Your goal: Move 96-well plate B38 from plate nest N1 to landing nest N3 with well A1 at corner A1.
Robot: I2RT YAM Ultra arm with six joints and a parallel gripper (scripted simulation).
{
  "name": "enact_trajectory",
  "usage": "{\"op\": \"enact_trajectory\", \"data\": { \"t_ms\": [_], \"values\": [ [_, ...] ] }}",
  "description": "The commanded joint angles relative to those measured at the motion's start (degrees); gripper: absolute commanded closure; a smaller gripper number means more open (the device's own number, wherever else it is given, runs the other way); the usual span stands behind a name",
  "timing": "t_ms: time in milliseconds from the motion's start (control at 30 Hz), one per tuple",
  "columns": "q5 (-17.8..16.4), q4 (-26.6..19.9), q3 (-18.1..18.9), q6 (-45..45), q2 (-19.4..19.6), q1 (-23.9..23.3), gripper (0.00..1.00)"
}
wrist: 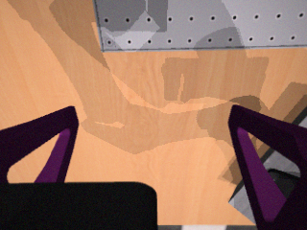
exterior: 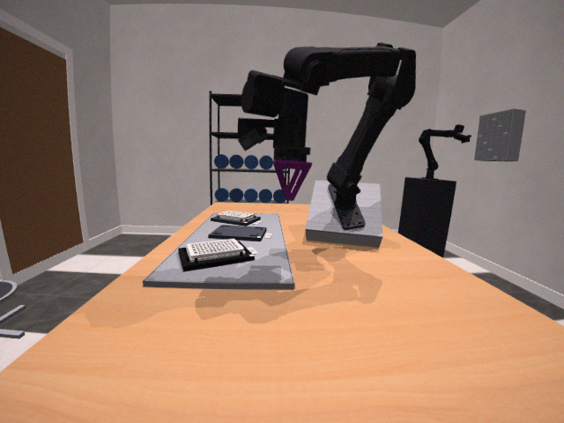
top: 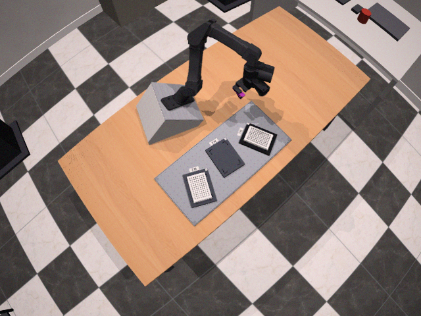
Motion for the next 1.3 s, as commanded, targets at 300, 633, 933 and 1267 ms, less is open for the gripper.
{"op": "enact_trajectory", "data": {
  "t_ms": [300,633,933,1267],
  "values": [
    [0.0,0.1,0.2,0.0,-0.2,0.0,0.0],
    [-0.5,1.0,1.8,-4.3,2.8,-1.4,0.0],
    [-2.0,3.3,6.3,-14.2,12.1,-5.2,0.0],
    [-3.2,5.4,10.0,-23.5,20.0,-8.4,0.0]
  ]
}}
